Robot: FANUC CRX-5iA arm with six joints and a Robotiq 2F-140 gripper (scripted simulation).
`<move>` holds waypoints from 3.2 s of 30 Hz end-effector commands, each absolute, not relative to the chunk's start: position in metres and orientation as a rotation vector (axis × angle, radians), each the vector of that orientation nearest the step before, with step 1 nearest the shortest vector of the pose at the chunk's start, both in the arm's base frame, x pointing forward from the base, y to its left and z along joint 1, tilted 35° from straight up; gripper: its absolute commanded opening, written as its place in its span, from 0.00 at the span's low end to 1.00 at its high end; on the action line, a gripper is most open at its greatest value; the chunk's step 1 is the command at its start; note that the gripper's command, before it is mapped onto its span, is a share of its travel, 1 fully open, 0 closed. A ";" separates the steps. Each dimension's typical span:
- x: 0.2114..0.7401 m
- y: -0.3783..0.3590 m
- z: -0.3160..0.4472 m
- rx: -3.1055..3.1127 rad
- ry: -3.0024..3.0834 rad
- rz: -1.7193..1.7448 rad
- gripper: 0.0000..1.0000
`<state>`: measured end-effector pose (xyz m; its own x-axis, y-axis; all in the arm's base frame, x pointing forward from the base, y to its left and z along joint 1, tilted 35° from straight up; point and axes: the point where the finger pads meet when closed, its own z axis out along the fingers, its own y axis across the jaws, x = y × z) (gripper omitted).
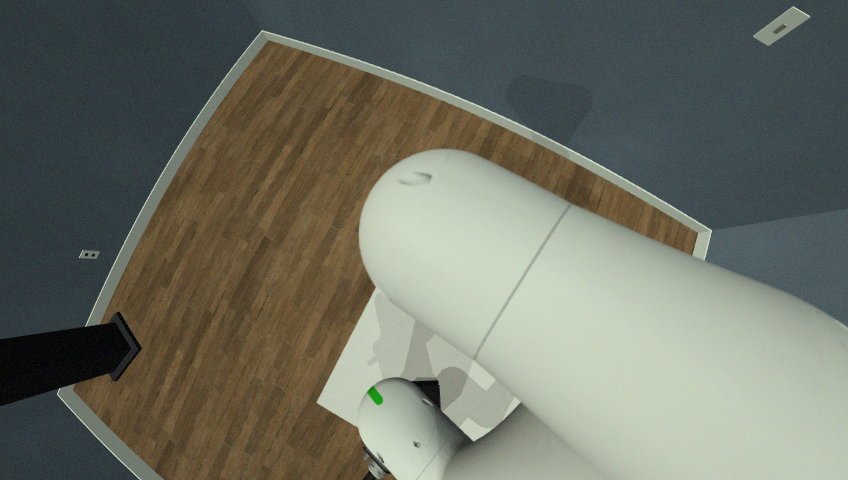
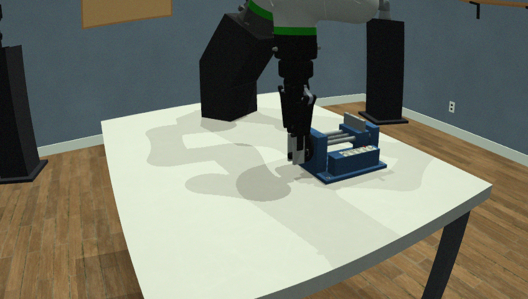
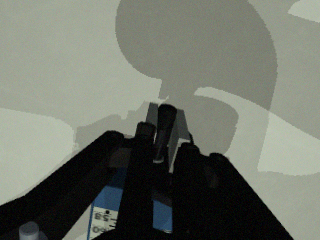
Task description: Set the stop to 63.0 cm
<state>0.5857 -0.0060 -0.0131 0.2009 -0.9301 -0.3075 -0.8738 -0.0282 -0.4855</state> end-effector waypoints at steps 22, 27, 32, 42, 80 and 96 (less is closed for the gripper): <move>0.561 -0.020 0.012 -1.902 1.676 -0.125 0.04; 0.550 -0.022 0.012 -1.902 1.676 -0.125 0.04; 0.540 -0.023 0.007 -1.902 1.676 -0.125 0.04; 0.527 -0.020 -0.009 -1.902 1.676 -0.125 0.04; 0.568 0.000 -0.043 -1.902 1.676 -0.125 0.04; 0.586 -0.005 -0.016 -1.902 1.676 -0.125 0.04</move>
<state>0.5843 -0.0029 -0.0236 0.2009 -0.9301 -0.3076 -0.8738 -0.0282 -0.4856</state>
